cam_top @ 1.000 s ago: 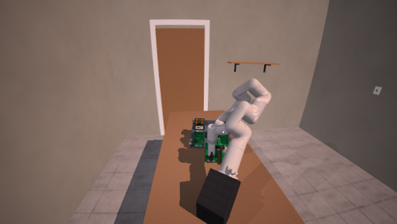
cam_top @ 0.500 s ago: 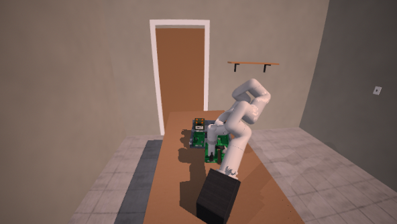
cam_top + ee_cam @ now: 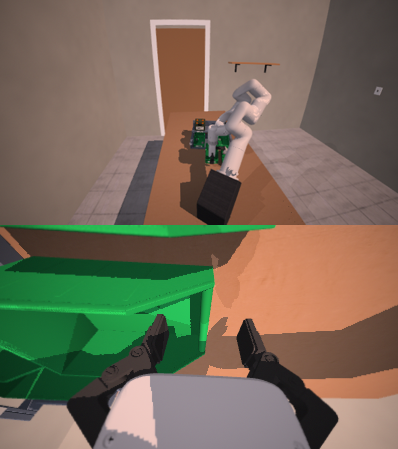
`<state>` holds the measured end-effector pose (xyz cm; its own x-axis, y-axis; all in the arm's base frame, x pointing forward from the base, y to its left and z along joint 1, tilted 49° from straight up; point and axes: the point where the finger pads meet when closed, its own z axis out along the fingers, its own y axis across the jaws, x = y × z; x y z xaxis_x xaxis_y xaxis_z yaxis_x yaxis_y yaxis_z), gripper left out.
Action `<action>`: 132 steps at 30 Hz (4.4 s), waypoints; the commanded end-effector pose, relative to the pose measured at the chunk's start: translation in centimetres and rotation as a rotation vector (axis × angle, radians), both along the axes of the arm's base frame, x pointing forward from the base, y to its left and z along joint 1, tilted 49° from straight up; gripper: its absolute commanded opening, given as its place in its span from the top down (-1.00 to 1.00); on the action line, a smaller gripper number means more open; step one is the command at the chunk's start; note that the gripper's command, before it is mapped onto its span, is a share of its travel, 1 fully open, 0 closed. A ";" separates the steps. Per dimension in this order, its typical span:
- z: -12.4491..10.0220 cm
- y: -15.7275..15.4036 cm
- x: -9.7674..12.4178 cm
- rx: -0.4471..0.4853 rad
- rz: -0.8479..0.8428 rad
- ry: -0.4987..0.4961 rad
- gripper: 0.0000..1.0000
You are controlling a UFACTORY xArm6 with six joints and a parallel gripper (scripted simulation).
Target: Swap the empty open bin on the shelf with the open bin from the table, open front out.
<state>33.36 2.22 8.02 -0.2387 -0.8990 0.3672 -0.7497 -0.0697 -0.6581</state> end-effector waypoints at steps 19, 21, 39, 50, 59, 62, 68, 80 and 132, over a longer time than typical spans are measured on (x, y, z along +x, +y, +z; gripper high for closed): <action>0.0 0.0 0.0 0.001 0.001 -0.001 -0.89; 0.0 0.0 0.0 0.001 0.001 -0.001 -0.89; 0.1 0.1 0.0 0.001 0.001 -0.001 -0.89; 0.7 0.5 -0.6 0.001 0.001 -0.001 -0.89; 1.8 1.2 -1.6 0.001 0.001 -0.001 -0.89; 2.2 1.5 -2.1 0.001 0.001 -0.001 -0.89; 2.9 1.9 -2.6 0.001 0.001 -0.001 -0.89; 4.5 3.0 -4.2 0.001 0.001 -0.001 -0.89; 5.3 3.5 -4.9 0.001 0.001 -0.001 1.00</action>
